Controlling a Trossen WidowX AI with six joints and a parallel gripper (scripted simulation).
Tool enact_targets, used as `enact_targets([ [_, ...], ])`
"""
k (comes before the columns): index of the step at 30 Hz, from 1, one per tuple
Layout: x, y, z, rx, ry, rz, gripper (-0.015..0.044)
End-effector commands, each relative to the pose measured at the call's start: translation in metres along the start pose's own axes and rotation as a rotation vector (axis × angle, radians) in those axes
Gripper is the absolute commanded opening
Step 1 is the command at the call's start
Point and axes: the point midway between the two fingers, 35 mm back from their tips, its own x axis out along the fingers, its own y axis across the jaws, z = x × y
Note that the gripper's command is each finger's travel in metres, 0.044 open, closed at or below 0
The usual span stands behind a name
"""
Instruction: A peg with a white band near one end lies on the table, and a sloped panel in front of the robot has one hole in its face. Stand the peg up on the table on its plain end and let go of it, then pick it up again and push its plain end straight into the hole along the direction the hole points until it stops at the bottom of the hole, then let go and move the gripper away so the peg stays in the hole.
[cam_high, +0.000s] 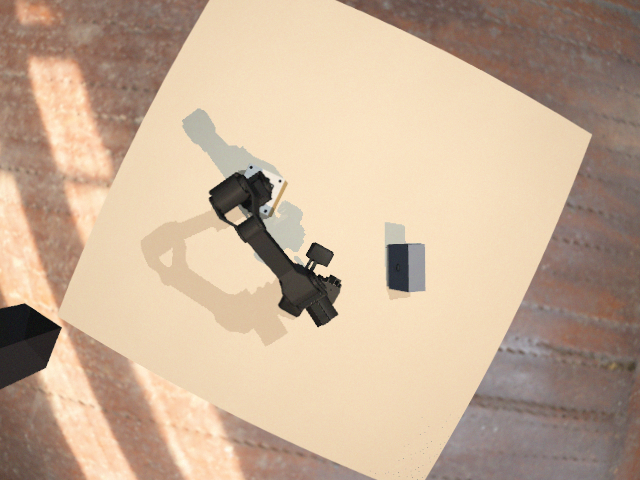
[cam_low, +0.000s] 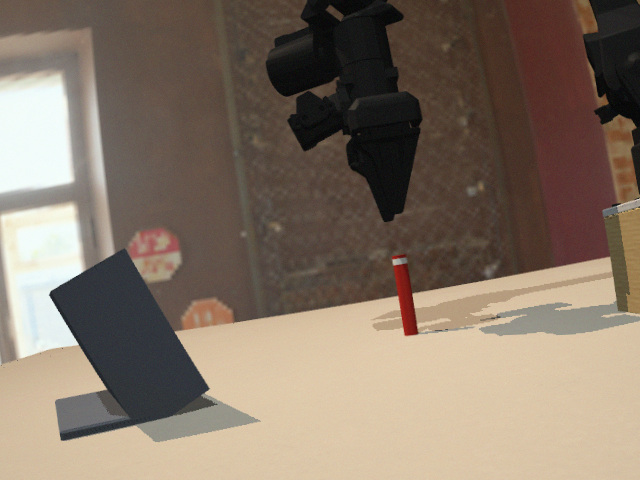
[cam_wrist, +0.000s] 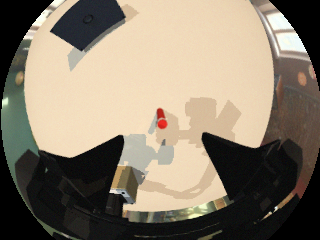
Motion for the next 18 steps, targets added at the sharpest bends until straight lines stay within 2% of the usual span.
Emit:
enact_targets([
  [1,0.0014,-0.0007,-0.0001,0.119,0.001,-0.004,0.0440],
  [18,0.0042,-0.0008,0.0000,0.544,0.001,-0.004,0.0440],
])
